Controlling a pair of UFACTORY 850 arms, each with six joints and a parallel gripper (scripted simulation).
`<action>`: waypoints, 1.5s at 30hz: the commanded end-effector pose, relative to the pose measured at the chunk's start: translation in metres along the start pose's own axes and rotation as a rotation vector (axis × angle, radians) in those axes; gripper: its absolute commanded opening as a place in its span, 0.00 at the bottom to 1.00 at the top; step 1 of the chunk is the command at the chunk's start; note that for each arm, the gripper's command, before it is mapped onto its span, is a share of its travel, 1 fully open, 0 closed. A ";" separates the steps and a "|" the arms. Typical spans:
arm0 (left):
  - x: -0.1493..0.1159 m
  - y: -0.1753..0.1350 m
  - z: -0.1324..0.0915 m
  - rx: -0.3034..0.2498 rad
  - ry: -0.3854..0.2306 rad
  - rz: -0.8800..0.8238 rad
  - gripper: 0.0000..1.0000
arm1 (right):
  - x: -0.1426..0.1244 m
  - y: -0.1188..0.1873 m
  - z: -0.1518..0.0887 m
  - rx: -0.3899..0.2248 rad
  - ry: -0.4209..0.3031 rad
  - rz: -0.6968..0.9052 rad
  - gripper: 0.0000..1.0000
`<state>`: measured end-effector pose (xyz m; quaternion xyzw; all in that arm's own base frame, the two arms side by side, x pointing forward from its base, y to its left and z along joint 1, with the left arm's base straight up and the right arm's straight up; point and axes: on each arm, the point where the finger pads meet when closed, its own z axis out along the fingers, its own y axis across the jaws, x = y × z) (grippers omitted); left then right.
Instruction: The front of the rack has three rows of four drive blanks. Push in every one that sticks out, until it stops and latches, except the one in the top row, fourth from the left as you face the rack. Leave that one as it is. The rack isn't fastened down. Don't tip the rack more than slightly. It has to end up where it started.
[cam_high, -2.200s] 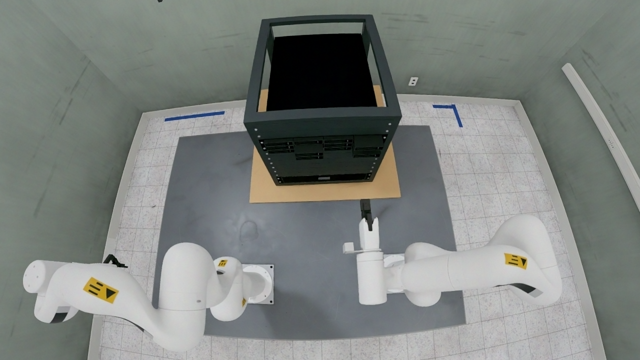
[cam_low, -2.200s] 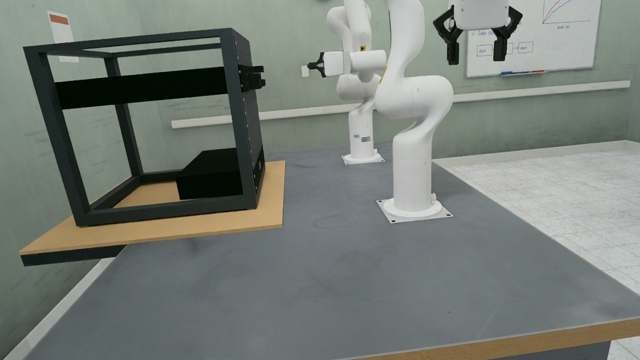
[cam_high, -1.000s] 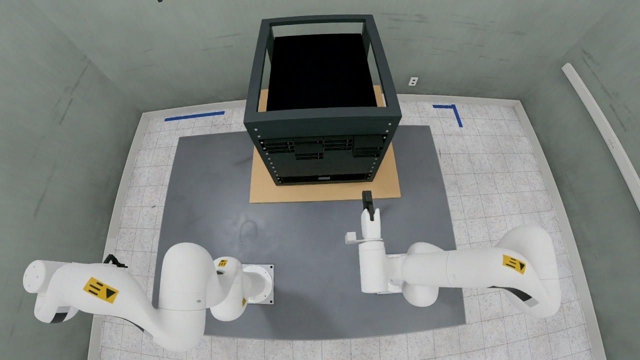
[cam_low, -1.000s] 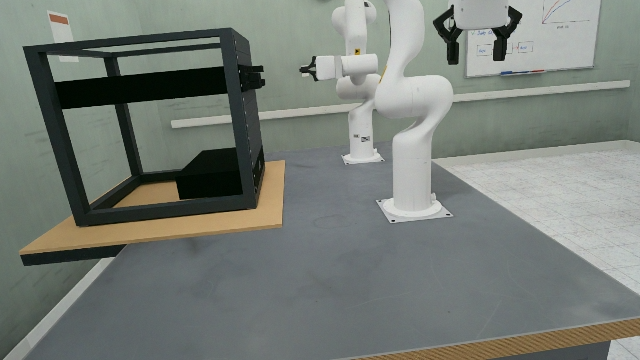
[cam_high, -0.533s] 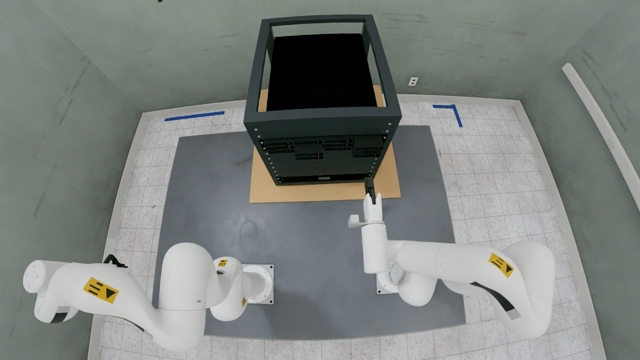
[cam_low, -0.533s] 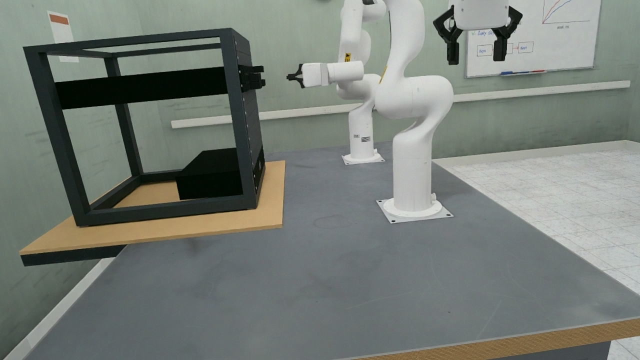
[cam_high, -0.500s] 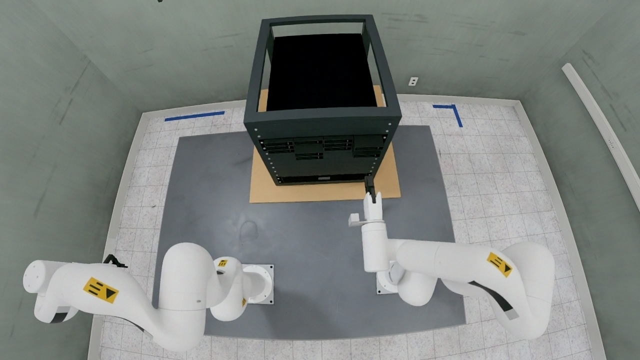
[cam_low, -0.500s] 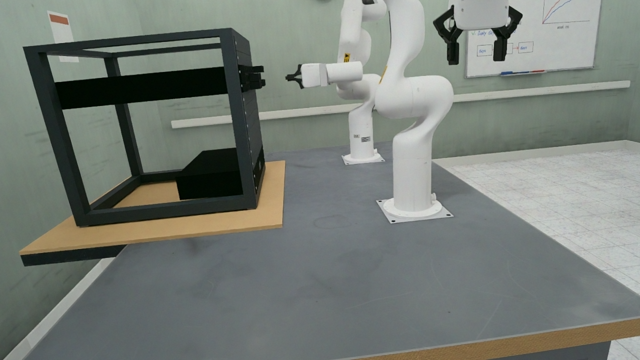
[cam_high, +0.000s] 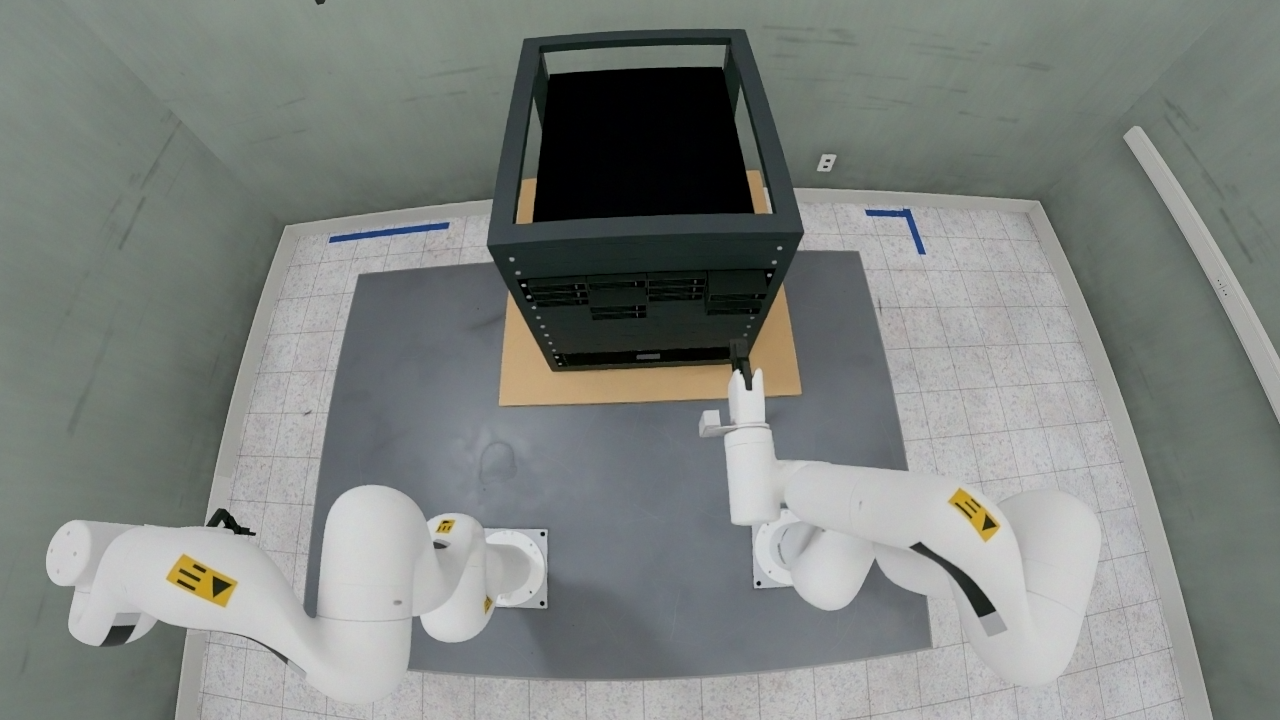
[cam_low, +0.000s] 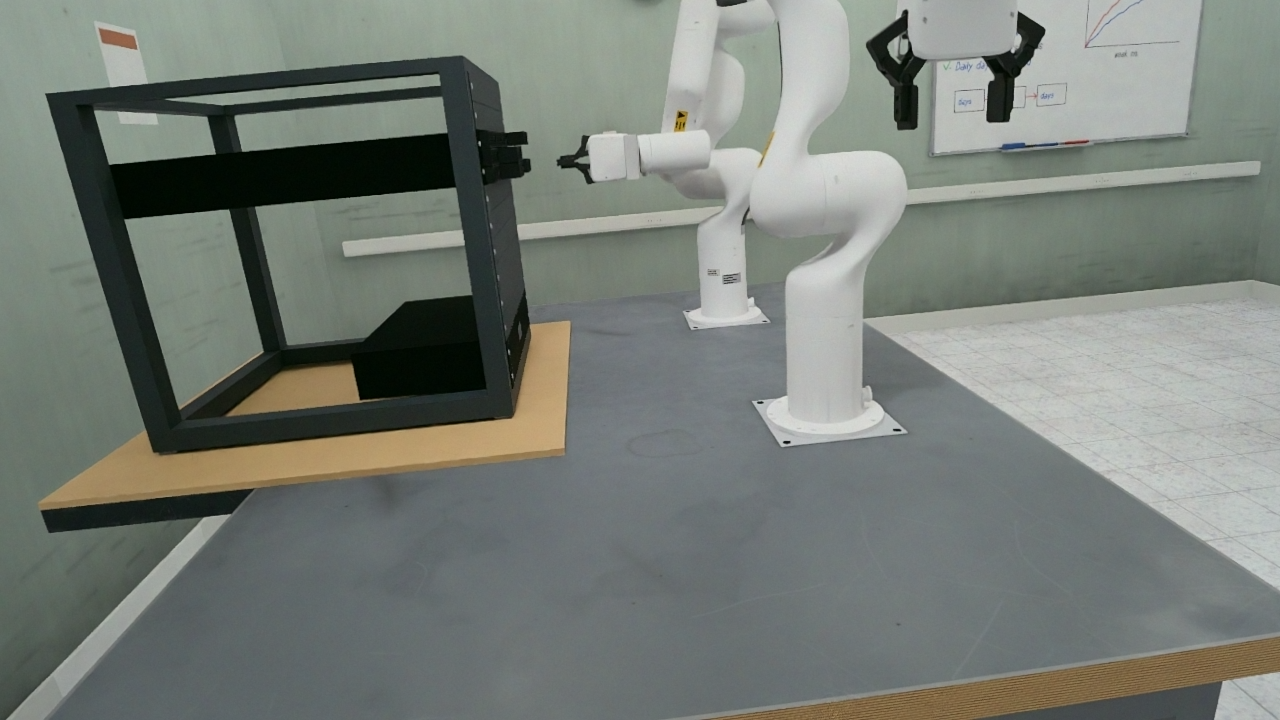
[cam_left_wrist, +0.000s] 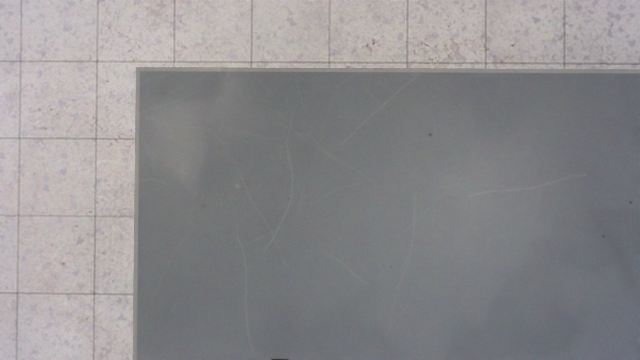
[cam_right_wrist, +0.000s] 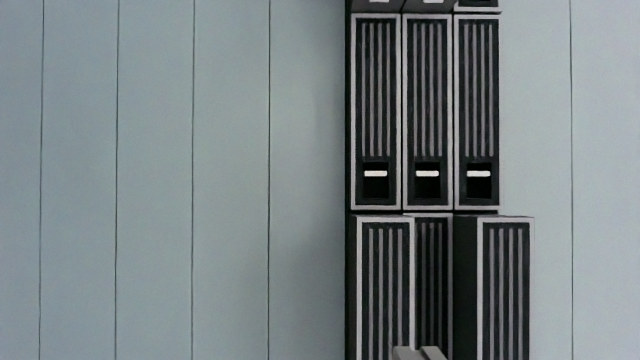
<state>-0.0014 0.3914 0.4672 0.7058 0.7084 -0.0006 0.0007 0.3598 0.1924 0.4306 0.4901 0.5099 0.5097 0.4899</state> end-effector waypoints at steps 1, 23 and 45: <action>0.000 0.000 -0.001 0.000 0.002 0.000 1.00 | 0.000 0.001 0.003 -0.002 0.000 0.001 0.00; 0.000 0.000 -0.001 0.000 0.002 0.000 1.00 | 0.000 0.001 0.054 -0.002 0.000 0.001 0.00; 0.000 0.000 -0.001 0.000 0.002 0.000 1.00 | 0.000 0.001 0.064 -0.002 0.000 0.001 0.00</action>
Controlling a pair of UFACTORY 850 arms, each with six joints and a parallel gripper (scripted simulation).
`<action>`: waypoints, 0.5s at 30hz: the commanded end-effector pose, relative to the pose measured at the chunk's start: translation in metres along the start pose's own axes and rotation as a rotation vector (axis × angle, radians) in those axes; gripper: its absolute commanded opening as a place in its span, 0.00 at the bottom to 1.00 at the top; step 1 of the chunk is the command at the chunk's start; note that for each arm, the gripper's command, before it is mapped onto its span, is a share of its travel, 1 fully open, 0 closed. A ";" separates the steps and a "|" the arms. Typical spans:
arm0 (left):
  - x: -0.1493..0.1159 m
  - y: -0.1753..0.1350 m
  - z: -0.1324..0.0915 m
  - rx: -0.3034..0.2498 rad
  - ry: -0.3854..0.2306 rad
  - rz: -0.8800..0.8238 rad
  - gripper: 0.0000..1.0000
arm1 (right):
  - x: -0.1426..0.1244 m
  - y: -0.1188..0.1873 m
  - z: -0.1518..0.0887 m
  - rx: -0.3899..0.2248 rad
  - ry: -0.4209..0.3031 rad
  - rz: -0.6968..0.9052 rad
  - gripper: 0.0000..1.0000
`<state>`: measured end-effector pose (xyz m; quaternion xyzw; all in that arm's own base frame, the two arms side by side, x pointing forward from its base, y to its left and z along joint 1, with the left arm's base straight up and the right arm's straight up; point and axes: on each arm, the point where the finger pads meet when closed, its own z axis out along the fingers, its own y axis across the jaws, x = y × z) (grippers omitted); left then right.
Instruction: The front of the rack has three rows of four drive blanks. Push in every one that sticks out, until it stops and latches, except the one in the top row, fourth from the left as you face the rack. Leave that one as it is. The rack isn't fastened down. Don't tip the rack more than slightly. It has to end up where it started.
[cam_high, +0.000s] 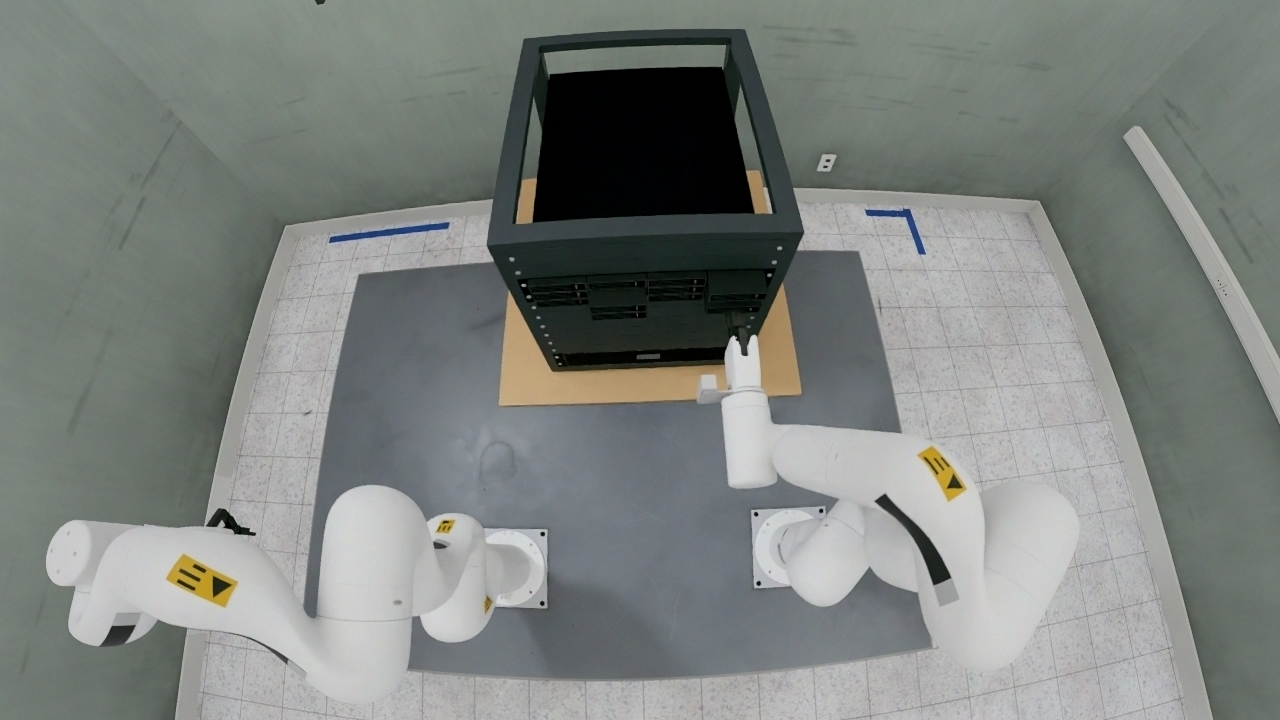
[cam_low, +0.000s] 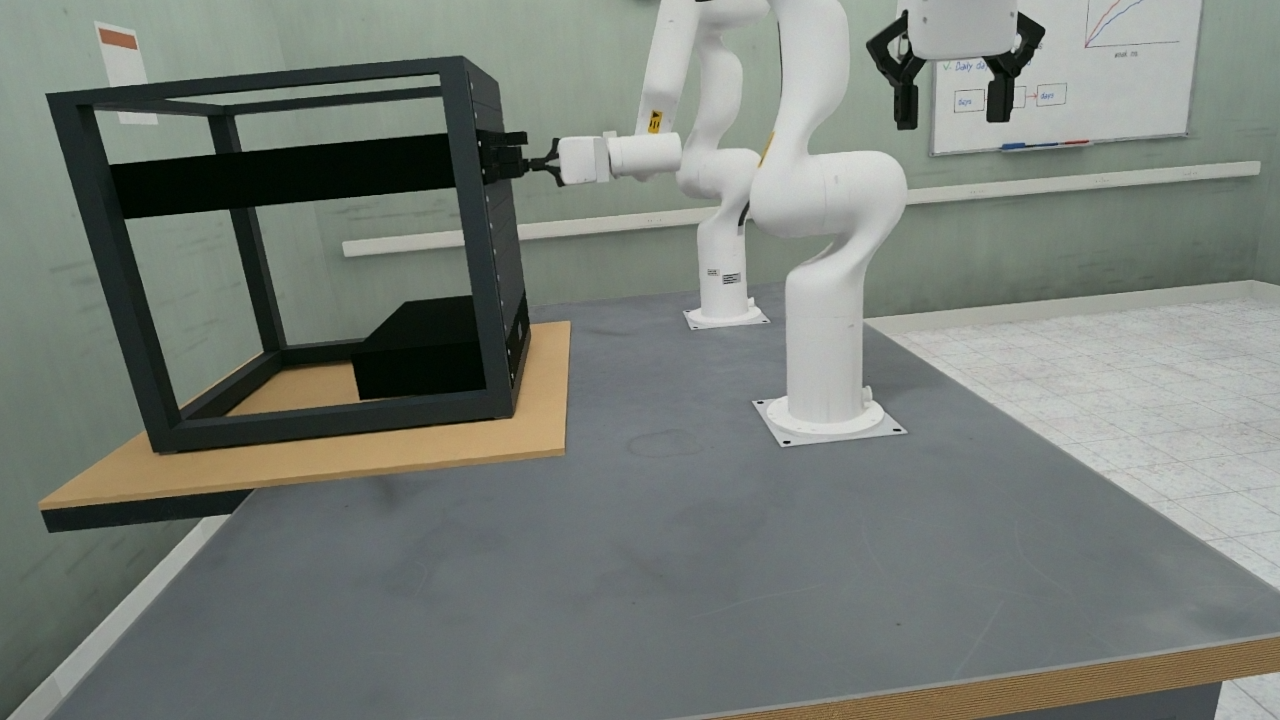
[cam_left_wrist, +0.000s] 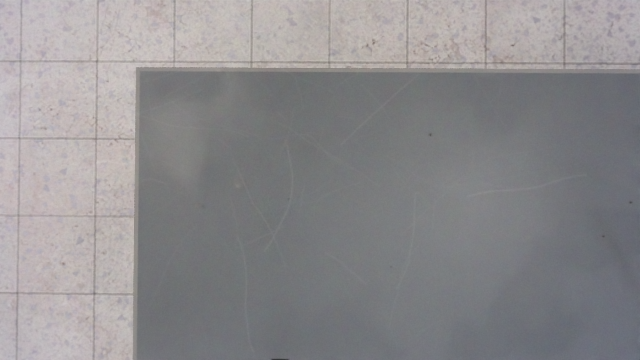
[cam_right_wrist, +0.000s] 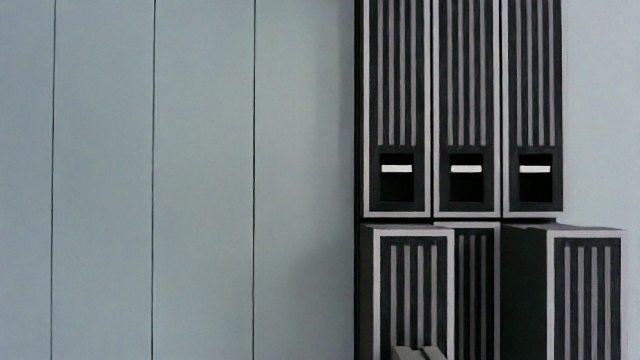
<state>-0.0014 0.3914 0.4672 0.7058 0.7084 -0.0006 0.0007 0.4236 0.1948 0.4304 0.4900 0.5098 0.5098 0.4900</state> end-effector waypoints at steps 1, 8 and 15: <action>0.000 0.000 -0.001 0.000 0.002 0.000 1.00 | 0.000 0.001 0.000 -0.002 0.000 0.001 0.00; 0.000 0.000 -0.001 0.000 0.002 0.000 1.00 | 0.000 0.001 0.006 -0.002 0.000 0.001 0.00; 0.000 0.000 -0.001 0.000 0.002 0.000 1.00 | 0.000 0.001 0.010 -0.002 0.000 0.001 0.00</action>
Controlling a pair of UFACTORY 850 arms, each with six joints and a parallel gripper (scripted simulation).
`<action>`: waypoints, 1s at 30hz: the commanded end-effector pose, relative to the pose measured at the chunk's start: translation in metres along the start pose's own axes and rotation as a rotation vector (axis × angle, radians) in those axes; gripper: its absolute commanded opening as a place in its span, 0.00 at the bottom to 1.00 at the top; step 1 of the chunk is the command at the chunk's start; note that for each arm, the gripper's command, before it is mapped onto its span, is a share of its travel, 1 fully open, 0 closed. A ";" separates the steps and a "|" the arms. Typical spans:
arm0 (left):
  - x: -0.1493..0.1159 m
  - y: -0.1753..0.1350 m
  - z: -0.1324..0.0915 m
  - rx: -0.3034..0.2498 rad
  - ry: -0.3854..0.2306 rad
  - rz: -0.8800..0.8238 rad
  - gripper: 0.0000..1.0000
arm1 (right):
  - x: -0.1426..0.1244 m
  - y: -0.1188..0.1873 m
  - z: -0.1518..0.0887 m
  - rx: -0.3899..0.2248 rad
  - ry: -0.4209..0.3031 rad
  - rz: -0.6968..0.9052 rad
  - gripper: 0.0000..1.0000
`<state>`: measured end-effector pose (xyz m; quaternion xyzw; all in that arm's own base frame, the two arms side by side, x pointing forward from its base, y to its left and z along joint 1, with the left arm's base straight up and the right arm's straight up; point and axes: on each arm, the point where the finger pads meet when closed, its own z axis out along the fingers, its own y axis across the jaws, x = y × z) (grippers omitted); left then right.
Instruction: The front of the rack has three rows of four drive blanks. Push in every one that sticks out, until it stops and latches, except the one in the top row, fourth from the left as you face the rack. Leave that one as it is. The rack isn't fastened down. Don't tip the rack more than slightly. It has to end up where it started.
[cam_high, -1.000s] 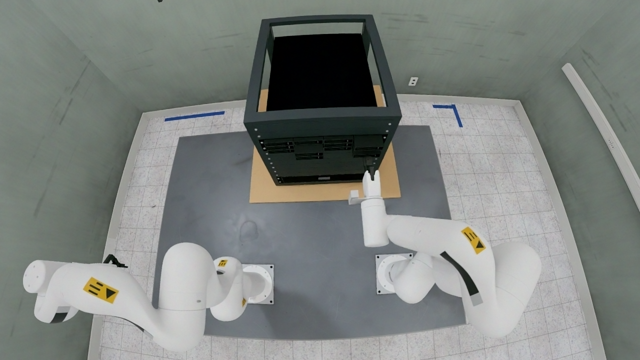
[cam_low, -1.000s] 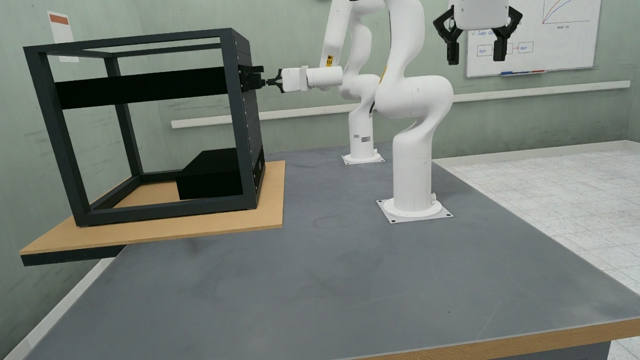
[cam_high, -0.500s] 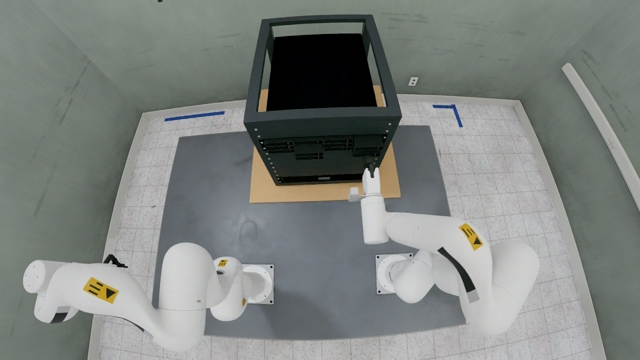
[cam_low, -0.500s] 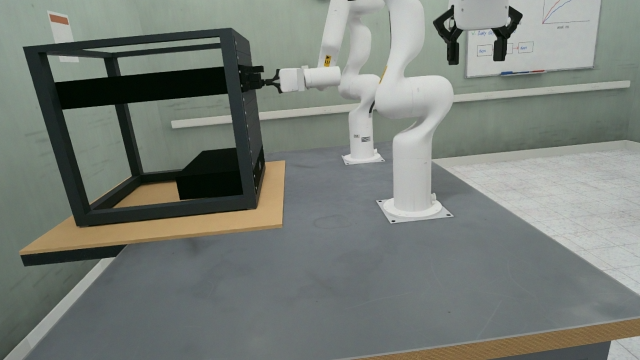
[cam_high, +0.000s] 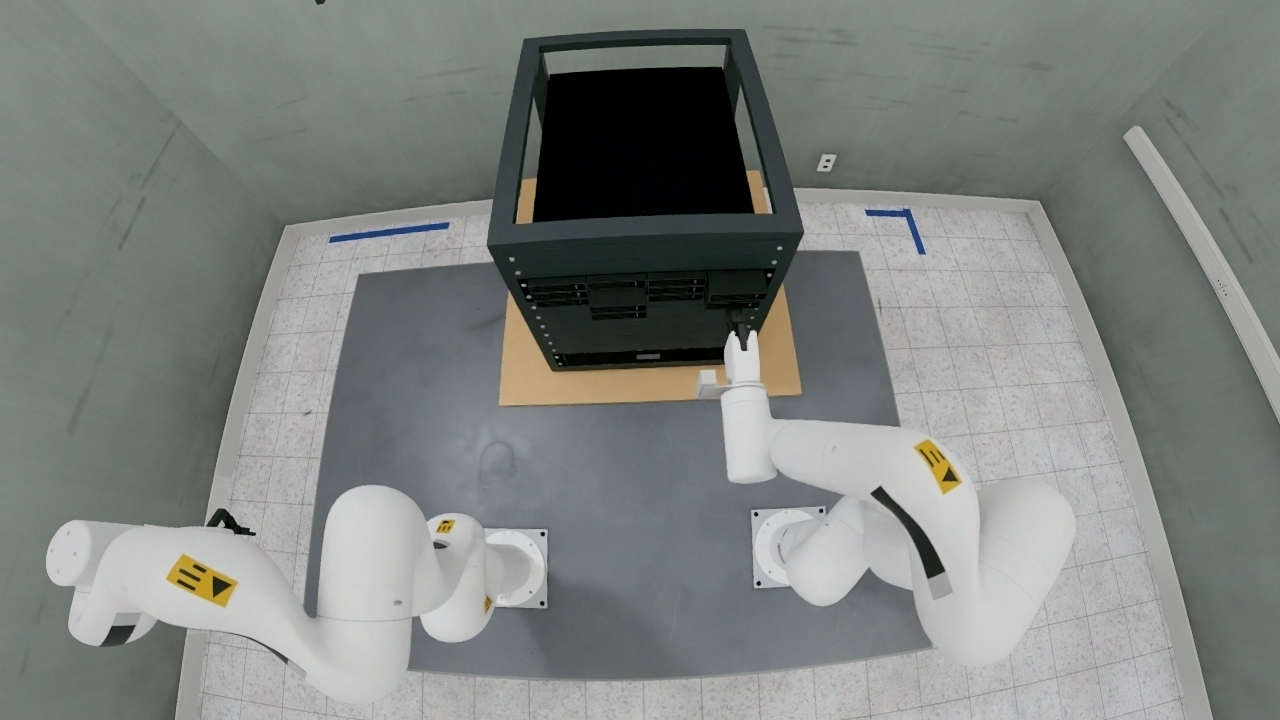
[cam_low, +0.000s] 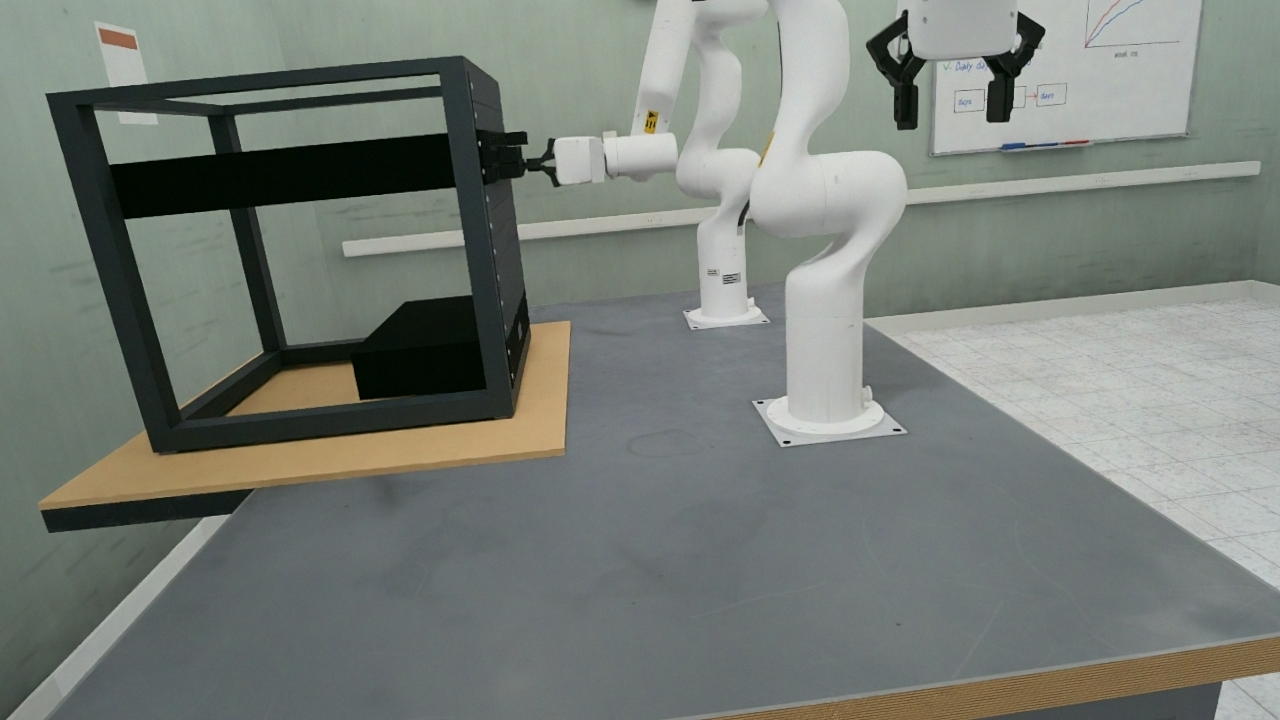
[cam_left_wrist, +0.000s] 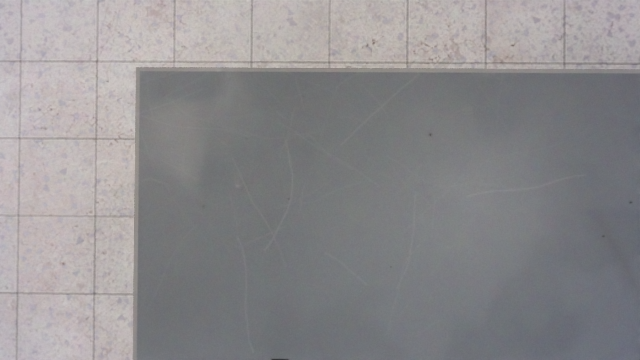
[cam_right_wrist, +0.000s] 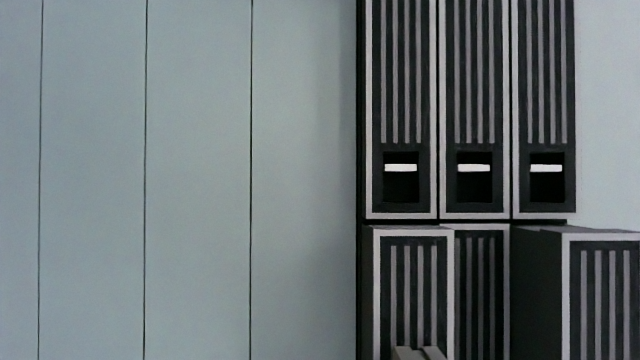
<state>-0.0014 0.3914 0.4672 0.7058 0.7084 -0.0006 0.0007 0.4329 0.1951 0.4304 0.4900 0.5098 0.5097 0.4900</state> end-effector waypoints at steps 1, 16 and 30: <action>0.000 0.000 -0.001 0.000 0.002 0.000 1.00 | 0.000 0.001 0.001 -0.002 0.000 0.001 0.00; 0.000 0.000 -0.001 0.000 0.002 0.000 1.00 | 0.000 0.001 0.011 -0.002 0.000 0.001 0.00; 0.000 0.000 -0.001 0.000 0.002 0.000 1.00 | 0.000 0.001 0.013 -0.002 0.000 0.001 0.00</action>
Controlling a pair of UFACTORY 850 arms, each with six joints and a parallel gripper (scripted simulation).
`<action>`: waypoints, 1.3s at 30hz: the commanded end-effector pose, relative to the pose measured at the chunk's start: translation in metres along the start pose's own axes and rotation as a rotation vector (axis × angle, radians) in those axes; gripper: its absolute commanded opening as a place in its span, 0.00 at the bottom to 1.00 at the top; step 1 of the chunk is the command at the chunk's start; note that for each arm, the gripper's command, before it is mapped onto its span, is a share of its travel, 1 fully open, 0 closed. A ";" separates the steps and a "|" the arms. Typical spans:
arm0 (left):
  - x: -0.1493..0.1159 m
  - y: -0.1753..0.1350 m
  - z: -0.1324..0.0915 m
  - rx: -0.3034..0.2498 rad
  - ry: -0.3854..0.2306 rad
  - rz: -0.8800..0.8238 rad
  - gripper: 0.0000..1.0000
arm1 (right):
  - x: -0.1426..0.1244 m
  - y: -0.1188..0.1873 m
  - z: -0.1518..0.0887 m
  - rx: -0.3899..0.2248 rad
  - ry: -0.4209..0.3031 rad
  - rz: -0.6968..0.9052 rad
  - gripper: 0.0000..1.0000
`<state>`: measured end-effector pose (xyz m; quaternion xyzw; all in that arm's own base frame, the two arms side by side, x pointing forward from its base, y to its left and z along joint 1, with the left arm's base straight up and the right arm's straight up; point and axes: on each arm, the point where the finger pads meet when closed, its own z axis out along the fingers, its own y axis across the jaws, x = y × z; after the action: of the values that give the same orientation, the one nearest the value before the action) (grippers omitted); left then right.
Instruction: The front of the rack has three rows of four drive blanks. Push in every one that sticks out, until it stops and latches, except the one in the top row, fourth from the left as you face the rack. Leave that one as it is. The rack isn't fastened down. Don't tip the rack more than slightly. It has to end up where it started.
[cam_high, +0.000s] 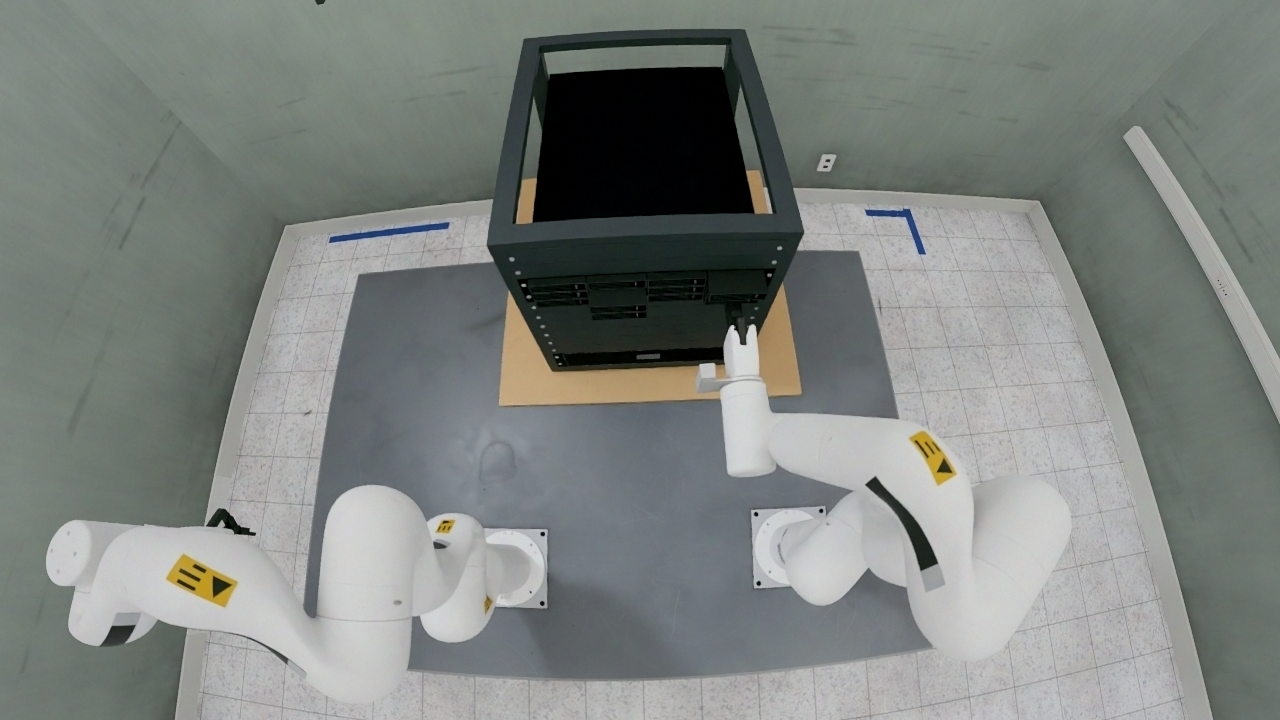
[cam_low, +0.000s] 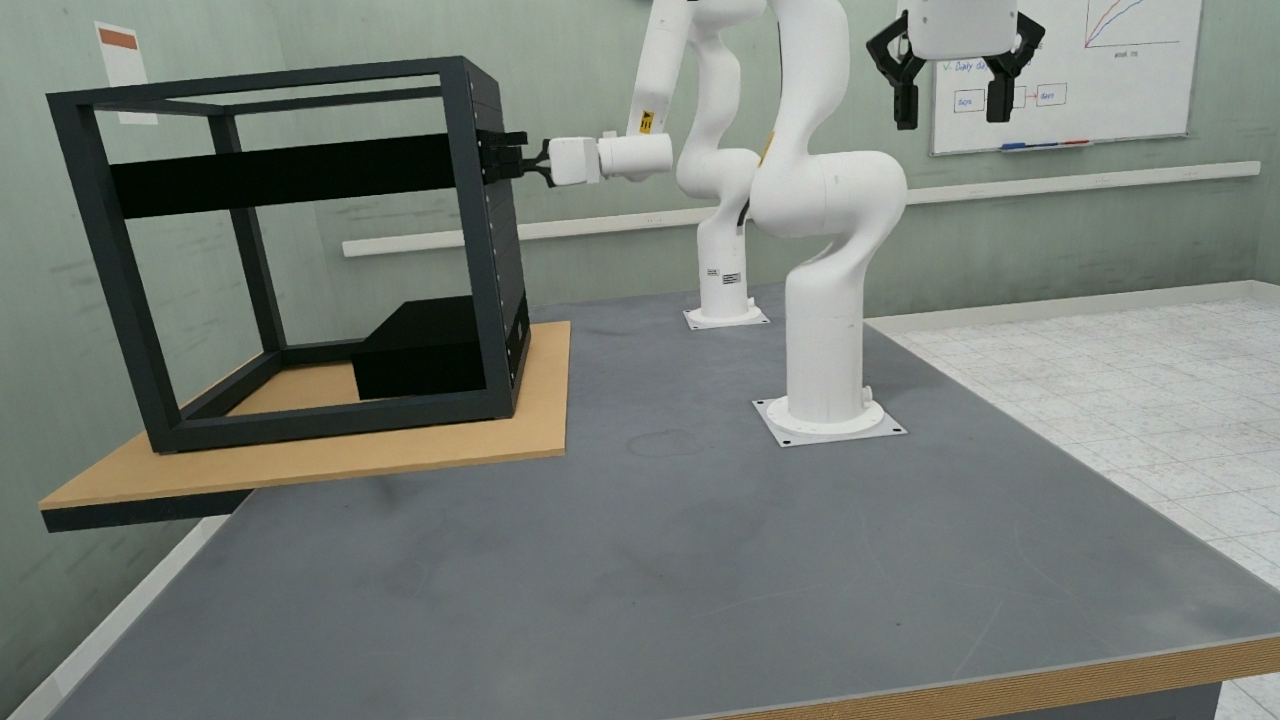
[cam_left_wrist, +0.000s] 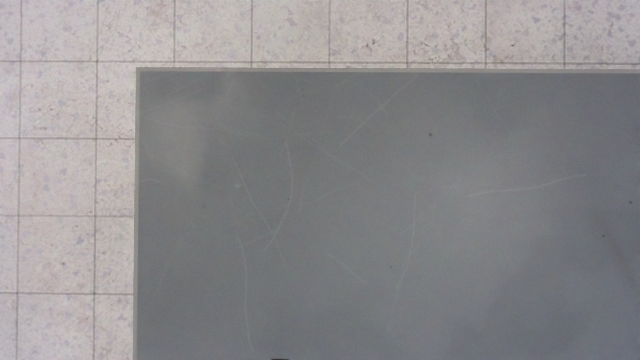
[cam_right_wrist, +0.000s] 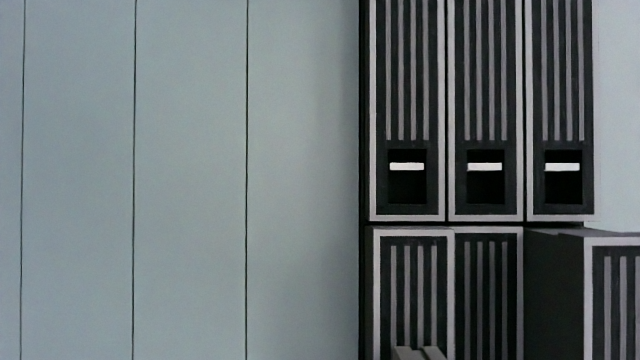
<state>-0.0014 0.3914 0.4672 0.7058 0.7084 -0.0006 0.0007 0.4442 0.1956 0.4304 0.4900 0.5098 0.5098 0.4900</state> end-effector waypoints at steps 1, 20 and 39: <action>0.000 0.000 -0.001 0.000 0.002 0.000 1.00 | 0.000 0.001 0.002 -0.002 0.000 0.001 0.00; 0.000 0.000 -0.001 0.000 0.002 0.000 1.00 | 0.000 0.001 0.006 -0.002 0.000 0.001 0.00; 0.000 0.000 -0.001 0.000 0.002 0.000 1.00 | 0.000 0.001 0.009 -0.002 0.000 0.001 0.00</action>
<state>-0.0014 0.3914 0.4672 0.7058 0.7084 -0.0006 0.0007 0.4522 0.1959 0.4304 0.4900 0.5099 0.5097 0.4900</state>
